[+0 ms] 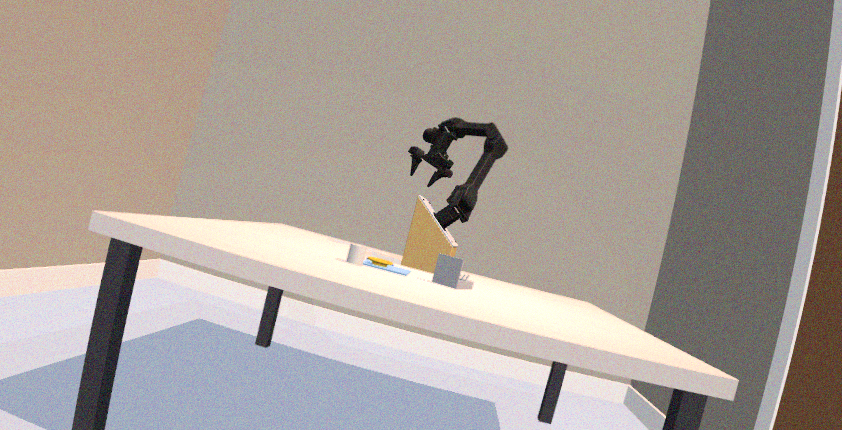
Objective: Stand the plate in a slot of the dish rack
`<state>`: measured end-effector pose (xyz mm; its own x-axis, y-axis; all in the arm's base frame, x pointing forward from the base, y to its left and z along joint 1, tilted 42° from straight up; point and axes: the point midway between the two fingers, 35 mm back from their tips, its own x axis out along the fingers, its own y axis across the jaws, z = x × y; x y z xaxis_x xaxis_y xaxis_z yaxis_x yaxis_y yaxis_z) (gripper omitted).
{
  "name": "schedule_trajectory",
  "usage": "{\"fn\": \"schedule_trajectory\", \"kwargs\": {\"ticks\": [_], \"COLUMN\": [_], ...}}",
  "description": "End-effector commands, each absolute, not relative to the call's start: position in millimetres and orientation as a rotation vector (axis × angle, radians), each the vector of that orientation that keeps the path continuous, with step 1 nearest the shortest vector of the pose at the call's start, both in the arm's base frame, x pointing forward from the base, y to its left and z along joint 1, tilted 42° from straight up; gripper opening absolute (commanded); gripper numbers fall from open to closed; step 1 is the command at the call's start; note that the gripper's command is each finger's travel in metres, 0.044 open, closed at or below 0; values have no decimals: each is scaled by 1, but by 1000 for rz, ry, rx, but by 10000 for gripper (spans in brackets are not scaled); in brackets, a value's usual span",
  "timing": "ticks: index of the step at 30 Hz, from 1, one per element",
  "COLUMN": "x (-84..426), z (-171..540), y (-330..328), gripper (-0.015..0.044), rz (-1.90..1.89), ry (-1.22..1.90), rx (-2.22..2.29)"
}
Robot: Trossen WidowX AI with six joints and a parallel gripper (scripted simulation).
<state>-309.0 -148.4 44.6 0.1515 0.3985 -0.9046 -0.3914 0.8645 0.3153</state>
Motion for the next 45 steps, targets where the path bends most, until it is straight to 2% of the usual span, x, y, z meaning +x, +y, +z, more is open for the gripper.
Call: {"fn": "schedule_trajectory", "kwargs": {"ticks": [1, 10, 20, 25, 34, 45], "x": [-308, -218, -106, -26, 117, 267], "z": [44, 24, 6, -4, -17, -20], "y": [-151, -260, -317, -334, -317, -221], "gripper": [400, 400, 400, 400, 400, 400], "rz": [565, 459, 453, 408, 379, 428], "ry": [1303, 1370, 1365, 1351, 1336, 1345], "rx": [8, 50, 49, 104, 259, 519]}}
